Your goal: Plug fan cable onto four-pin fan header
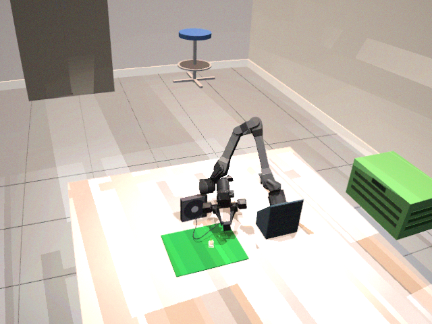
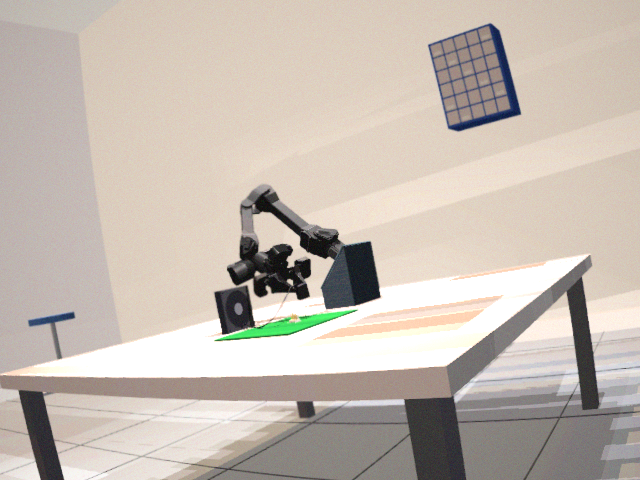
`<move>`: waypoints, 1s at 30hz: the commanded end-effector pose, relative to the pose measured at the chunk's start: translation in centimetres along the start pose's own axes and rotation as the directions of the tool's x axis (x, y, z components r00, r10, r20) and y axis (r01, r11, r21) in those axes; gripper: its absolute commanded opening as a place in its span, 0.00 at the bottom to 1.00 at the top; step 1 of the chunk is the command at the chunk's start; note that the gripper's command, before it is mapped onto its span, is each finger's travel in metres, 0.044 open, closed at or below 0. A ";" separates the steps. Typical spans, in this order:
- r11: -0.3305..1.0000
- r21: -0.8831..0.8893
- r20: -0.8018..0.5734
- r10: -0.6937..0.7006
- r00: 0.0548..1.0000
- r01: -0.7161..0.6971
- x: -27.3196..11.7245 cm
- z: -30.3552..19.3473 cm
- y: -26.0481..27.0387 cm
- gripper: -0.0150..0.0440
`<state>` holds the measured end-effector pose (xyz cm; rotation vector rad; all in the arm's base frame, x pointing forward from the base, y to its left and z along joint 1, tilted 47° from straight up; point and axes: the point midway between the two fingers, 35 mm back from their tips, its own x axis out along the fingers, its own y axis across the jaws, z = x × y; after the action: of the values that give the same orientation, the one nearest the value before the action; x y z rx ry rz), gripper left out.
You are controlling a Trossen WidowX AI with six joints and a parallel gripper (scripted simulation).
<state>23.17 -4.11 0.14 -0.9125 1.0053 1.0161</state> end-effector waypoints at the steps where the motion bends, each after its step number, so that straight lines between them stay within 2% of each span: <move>1: 0.999 -0.016 0.049 -0.029 0.998 0.030 -0.2 -0.1 0.1 0.25; 16: 0.979 -0.080 0.185 -0.170 0.968 0.187 -1.8 -0.3 -0.8 0.25; 30: 0.982 -0.072 0.167 -0.160 0.973 0.174 -2.0 0.1 -0.9 0.25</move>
<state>23.66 -4.73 2.21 -0.9572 0.7337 0.9816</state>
